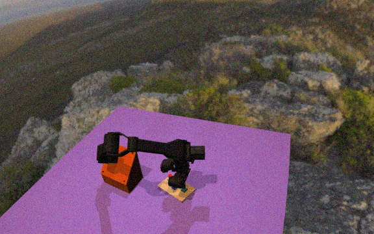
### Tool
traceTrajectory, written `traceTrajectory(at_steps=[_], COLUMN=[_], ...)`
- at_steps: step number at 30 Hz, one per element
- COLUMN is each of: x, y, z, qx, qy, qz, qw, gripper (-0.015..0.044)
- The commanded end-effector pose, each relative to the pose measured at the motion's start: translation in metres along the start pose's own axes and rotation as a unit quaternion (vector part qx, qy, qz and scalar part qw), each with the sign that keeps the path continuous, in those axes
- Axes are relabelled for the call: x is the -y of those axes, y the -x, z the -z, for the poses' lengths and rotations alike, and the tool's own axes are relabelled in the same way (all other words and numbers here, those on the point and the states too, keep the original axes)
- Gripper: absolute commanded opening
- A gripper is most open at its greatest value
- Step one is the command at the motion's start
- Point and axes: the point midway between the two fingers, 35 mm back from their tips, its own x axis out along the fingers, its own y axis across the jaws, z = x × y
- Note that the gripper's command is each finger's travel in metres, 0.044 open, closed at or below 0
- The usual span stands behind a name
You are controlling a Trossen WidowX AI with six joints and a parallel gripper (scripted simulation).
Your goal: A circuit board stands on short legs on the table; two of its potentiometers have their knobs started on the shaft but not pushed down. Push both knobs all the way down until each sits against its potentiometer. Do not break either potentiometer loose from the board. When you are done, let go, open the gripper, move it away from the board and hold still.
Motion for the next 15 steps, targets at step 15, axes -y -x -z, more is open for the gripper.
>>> traceTrajectory(at_steps=[15], x=[-0.0016], y=[-0.0117], z=[0.0008], qx=[0.005], qy=[-0.005], qz=[0.0], qw=[1.0], gripper=[0.0])
